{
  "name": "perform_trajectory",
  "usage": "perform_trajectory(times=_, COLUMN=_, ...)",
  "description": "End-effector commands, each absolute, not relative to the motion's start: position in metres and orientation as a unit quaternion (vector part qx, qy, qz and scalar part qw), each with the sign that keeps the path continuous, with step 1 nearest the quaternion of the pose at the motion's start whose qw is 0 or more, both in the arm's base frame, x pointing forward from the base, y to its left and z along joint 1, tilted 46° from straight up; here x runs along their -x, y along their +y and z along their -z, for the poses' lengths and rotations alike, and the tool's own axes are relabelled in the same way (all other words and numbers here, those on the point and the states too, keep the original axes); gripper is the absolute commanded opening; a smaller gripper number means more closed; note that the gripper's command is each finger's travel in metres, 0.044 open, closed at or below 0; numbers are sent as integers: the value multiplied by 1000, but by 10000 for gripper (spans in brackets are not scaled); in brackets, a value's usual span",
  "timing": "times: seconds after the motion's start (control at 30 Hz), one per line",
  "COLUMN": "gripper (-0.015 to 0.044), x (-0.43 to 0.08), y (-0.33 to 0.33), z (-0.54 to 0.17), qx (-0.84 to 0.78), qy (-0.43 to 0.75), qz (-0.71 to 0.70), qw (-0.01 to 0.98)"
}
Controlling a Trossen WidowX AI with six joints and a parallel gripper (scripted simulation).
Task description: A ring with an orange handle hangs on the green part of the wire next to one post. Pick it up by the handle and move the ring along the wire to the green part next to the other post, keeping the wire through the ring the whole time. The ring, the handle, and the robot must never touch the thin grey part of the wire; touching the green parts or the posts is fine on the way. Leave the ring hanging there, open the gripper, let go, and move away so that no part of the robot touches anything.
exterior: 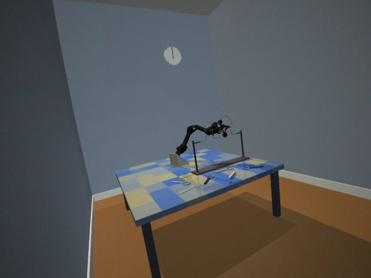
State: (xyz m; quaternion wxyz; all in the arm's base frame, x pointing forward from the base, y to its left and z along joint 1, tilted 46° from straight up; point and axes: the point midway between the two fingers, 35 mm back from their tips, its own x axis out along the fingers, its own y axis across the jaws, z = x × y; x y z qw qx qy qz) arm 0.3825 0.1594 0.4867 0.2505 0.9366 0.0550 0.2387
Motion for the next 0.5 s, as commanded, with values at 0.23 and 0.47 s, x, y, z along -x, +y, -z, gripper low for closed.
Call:
perform_trajectory(times=0.23, gripper=-150, x=-382, y=191, z=-458, qx=-897, qy=90, qz=-235, qw=364)
perform_trajectory(times=0.47, gripper=-150, x=-380, y=208, z=-437, qx=-860, qy=112, qz=-233, qw=439)
